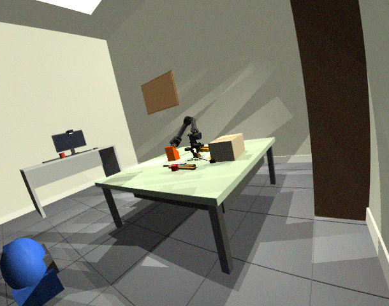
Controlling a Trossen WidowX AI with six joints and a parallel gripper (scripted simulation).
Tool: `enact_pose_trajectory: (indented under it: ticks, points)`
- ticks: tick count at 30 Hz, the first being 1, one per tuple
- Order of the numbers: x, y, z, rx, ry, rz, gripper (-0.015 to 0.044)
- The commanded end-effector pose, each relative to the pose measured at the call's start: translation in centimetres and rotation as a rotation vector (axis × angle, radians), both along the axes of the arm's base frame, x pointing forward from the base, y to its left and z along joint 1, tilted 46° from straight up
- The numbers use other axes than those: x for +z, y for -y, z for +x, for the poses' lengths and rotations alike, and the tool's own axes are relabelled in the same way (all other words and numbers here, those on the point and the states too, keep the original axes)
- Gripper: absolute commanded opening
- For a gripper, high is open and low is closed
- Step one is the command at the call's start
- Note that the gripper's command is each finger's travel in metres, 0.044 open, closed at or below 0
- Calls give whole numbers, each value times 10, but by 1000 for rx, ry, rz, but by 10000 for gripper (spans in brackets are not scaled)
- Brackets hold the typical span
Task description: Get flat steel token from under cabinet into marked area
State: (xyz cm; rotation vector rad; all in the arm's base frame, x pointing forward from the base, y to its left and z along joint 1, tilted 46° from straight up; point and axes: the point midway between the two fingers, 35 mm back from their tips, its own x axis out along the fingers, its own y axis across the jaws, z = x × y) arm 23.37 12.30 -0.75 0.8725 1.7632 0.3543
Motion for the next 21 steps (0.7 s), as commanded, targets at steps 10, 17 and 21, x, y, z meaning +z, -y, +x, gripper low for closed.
enact_pose_trajectory:
  ticks: [10, 17, 21]
  points:
    - [-10, 10, 7, -3, 4, -2, 0]
    - [-15, 14, 9, -3, 4, -2, 0]
    - [-18, 17, 11, -3, 4, -3, 0]
